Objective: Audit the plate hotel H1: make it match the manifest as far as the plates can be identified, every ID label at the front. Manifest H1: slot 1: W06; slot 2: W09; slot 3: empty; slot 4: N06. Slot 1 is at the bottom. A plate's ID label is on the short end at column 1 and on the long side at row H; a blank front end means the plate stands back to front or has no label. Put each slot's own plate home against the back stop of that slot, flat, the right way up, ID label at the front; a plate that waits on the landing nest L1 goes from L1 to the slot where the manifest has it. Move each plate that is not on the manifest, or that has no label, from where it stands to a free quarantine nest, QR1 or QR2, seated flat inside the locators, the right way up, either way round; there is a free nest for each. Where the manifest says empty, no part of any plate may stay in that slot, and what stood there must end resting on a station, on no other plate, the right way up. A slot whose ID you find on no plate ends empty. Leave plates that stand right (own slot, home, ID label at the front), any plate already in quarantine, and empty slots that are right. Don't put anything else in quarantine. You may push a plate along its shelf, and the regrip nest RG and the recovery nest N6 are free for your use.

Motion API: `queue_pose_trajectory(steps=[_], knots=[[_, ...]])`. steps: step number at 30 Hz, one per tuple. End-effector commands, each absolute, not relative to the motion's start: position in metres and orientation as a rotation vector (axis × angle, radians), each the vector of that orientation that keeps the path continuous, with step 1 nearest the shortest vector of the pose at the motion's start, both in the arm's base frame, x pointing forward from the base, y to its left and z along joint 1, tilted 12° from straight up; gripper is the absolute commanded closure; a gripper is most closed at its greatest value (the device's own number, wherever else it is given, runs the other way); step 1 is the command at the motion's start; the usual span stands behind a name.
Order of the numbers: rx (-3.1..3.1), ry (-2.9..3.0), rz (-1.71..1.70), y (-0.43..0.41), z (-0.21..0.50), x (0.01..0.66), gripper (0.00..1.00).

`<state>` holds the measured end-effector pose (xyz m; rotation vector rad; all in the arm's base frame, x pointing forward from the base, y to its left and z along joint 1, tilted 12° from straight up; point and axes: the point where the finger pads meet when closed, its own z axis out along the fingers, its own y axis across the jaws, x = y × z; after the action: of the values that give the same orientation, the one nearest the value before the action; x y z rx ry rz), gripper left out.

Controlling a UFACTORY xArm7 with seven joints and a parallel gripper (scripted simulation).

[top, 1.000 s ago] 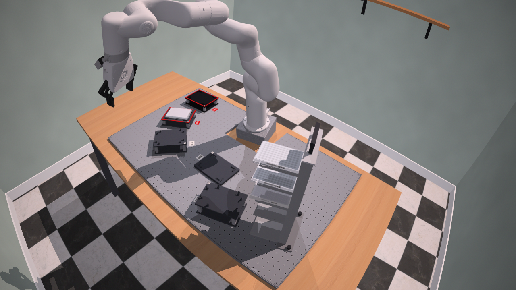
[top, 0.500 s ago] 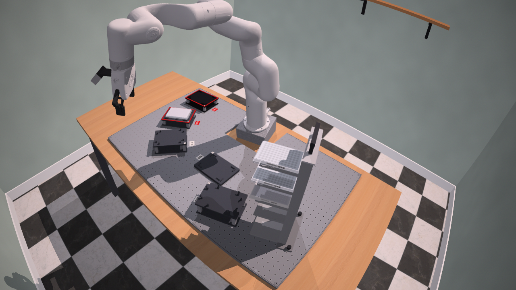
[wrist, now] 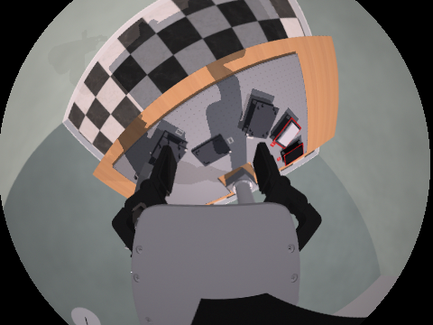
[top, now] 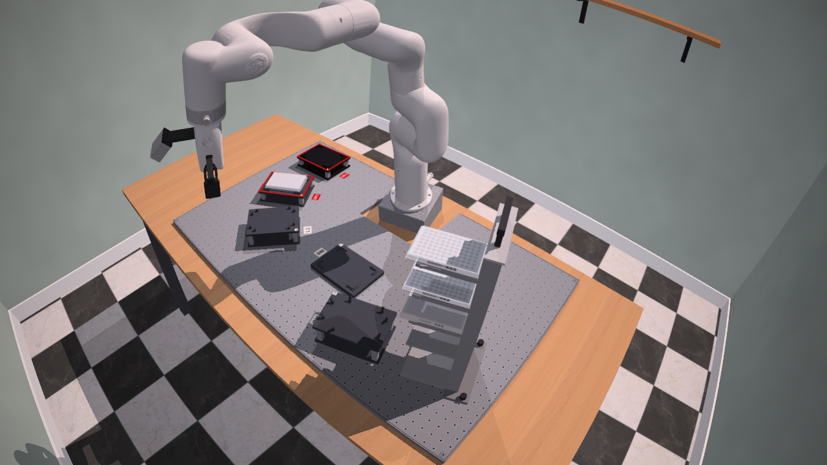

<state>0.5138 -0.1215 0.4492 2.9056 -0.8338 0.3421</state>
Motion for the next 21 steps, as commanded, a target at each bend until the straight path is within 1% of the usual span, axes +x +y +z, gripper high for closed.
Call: queue_pose_trajectory(steps=[1,10,21], knots=[[2.950,-0.657,0.354,-0.114,0.447,0.514,0.00],[3.007,-0.209,0.334,-0.092,0.430,0.511,0.00],[3.002,0.193,0.316,-0.070,0.413,0.506,0.00]])
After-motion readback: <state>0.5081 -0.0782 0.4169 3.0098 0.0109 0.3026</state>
